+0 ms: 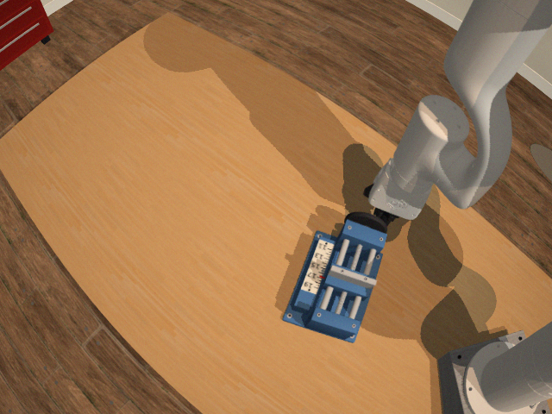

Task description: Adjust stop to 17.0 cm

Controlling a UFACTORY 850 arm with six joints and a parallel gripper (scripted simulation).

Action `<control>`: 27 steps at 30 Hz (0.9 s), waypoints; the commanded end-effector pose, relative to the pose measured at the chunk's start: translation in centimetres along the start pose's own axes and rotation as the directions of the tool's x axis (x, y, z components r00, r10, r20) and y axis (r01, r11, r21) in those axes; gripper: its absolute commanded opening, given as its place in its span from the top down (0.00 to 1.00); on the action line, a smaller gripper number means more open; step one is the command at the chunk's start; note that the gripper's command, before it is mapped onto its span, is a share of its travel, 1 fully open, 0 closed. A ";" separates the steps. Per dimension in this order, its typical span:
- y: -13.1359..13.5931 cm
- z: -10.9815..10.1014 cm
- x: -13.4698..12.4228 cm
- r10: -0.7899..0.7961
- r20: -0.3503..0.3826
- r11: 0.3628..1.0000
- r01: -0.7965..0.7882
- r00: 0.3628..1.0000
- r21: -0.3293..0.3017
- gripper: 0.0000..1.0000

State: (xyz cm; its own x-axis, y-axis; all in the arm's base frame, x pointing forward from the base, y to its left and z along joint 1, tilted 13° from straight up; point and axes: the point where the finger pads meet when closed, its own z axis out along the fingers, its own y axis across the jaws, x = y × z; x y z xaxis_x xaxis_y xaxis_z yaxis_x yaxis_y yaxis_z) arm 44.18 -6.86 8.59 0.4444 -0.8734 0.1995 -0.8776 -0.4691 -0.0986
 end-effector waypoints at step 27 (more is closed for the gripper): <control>-0.1 -0.6 0.0 0.000 0.000 1.000 0.000 1.000 -0.002 0.94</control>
State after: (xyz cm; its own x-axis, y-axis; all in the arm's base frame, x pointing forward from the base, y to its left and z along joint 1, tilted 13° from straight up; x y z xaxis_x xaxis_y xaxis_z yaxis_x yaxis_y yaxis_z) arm 44.13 -6.78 9.07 0.4446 -0.8734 0.1985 -0.8779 -0.4689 -0.0967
